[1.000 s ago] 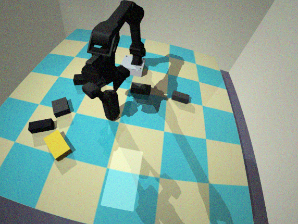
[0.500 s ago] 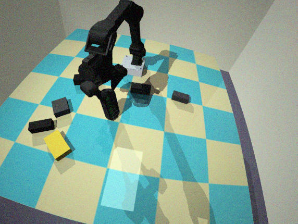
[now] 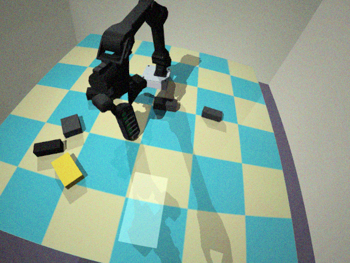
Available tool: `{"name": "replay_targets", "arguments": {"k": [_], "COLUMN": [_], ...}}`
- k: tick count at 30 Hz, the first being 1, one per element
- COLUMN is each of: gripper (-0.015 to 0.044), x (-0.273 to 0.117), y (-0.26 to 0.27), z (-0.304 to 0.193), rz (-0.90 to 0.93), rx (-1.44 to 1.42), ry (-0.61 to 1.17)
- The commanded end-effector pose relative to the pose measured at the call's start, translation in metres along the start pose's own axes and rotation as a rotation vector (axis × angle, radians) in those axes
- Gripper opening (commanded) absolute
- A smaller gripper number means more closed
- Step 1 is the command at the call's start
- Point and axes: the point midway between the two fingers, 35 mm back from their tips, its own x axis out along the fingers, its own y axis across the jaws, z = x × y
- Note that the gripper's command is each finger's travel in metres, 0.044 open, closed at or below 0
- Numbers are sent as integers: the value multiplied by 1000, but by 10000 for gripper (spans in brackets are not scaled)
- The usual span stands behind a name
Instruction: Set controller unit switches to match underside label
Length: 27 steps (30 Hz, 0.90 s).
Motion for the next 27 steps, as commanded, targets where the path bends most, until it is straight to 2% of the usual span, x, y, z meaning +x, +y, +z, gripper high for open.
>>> {"name": "replay_targets", "arguments": {"k": [1, 27], "gripper": [338, 338], "x": [4, 10], "y": [-2, -1], "z": [4, 24], "rz": [-7, -7], "rx": [-4, -4], "ry": [-7, -9]}}
